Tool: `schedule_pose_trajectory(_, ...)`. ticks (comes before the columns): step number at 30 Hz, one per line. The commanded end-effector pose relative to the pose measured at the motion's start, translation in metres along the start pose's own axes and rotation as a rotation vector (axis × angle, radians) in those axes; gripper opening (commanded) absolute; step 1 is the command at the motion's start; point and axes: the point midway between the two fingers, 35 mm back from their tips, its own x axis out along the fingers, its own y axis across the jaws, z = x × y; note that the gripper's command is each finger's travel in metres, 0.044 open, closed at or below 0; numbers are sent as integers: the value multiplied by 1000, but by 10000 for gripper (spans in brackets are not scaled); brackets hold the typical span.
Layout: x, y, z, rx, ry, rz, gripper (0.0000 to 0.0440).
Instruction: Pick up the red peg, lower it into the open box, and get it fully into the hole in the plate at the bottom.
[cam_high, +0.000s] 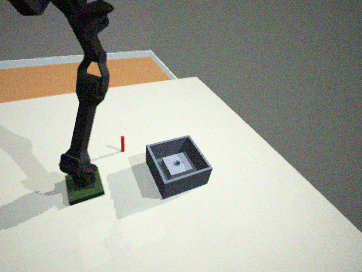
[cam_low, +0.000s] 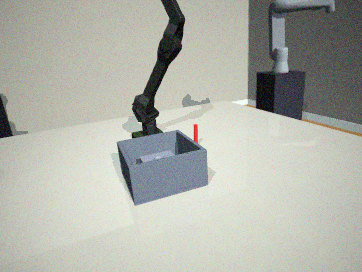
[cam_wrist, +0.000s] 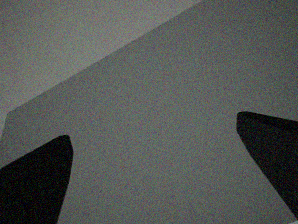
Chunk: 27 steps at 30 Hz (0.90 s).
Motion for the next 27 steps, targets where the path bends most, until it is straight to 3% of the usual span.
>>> schedule_pose_trajectory(1,1,1,4,-2,-8,3,419)
schedule_pose_trajectory(3,2,1,13,7,-22,4,440)
schedule_pose_trajectory(13,21,-18,66,113,-67,-72,440)
schedule_pose_trajectory(27,74,-109,103,138,-36,-422,440)
